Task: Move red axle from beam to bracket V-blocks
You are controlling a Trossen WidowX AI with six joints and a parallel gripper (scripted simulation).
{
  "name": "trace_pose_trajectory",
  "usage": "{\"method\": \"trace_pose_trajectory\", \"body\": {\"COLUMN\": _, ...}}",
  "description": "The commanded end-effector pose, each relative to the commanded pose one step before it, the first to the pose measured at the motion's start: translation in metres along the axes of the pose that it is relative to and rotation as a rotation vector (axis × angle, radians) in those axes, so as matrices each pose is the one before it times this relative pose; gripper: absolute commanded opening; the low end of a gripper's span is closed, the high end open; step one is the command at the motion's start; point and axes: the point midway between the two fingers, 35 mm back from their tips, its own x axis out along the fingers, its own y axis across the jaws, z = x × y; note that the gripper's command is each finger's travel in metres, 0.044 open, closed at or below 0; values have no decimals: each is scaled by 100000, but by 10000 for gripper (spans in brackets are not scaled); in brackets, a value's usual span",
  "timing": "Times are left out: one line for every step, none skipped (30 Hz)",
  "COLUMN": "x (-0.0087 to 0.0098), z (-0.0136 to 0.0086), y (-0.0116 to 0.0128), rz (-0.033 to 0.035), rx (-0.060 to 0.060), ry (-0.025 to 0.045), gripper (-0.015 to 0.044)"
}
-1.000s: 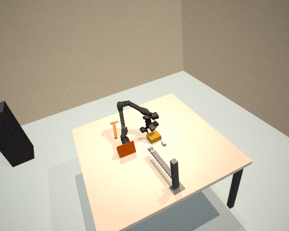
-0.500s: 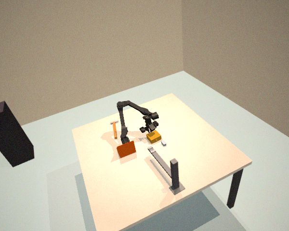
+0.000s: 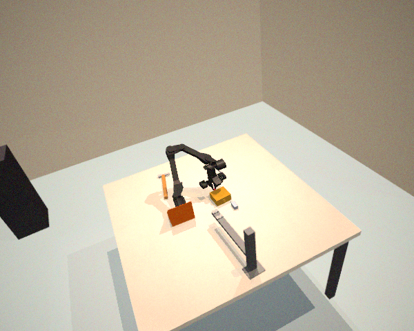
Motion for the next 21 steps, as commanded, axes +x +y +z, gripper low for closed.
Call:
{"method": "trace_pose_trajectory", "body": {"x": 30, "z": -747, "y": 136, "rz": 86, "rx": -650, "ry": 97, "gripper": 0}}
{"method": "trace_pose_trajectory", "body": {"x": 0, "z": -154, "y": 10, "rz": -3, "rx": 7, "ry": -6, "gripper": 0}}
{"method": "trace_pose_trajectory", "body": {"x": 0, "z": -155, "y": 9, "rz": -3, "rx": 7, "ry": -5, "gripper": 0}}
{"method": "trace_pose_trajectory", "body": {"x": 0, "z": -155, "y": 8, "rz": -3, "rx": 7, "ry": -3, "gripper": 0}}
{"method": "trace_pose_trajectory", "body": {"x": 0, "z": -155, "y": 7, "rz": -2, "rx": 7, "ry": -2, "gripper": 0}}
{"method": "trace_pose_trajectory", "body": {"x": 0, "z": -156, "y": 6, "rz": -2, "rx": 7, "ry": 0, "gripper": 0}}
{"method": "trace_pose_trajectory", "body": {"x": 0, "z": -156, "y": 5, "rz": -2, "rx": 7, "ry": 1, "gripper": 0}}
{"method": "trace_pose_trajectory", "body": {"x": 0, "z": -156, "y": 4, "rz": -2, "rx": 7, "ry": 3, "gripper": 0}}
{"method": "trace_pose_trajectory", "body": {"x": 0, "z": -157, "y": 3, "rz": -1, "rx": 7, "ry": 4, "gripper": 0}}
{"method": "trace_pose_trajectory", "body": {"x": 0, "z": -157, "y": 2, "rz": -1, "rx": 7, "ry": 6, "gripper": 0}}
{"method": "trace_pose_trajectory", "body": {"x": 1, "z": -157, "y": 1, "rz": -1, "rx": 7, "ry": 7, "gripper": 0}}
{"method": "trace_pose_trajectory", "body": {"x": 0, "z": -157, "y": 1, "rz": -1, "rx": 7, "ry": 9, "gripper": 0}}
{"method": "trace_pose_trajectory", "body": {"x": 1, "z": -158, "y": -1, "rz": 0, "rx": 7, "ry": 11, "gripper": 0}}
{"method": "trace_pose_trajectory", "body": {"x": 0, "z": -158, "y": -1, "rz": 0, "rx": 7, "ry": 12, "gripper": 0}}
{"method": "trace_pose_trajectory", "body": {"x": 1, "z": -158, "y": -2, "rz": 0, "rx": 7, "ry": 14, "gripper": 0}}
{"method": "trace_pose_trajectory", "body": {"x": 1, "z": -159, "y": -3, "rz": 0, "rx": 7, "ry": 15, "gripper": 0}}
{"method": "trace_pose_trajectory", "body": {"x": 0, "z": -159, "y": -4, "rz": 0, "rx": 7, "ry": 17, "gripper": 0}}
{"method": "trace_pose_trajectory", "body": {"x": 1, "z": -159, "y": -5, "rz": 0, "rx": 7, "ry": 18, "gripper": 0}}
{"method": "trace_pose_trajectory", "body": {"x": 1, "z": -159, "y": -6, "rz": 0, "rx": 8, "ry": 20, "gripper": 0}}
{"method": "trace_pose_trajectory", "body": {"x": 0, "z": -160, "y": -7, "rz": 1, "rx": 8, "ry": 22, "gripper": 0}}
{"method": "trace_pose_trajectory", "body": {"x": 0, "z": -160, "y": -9, "rz": 1, "rx": 8, "ry": 23, "gripper": 0}}
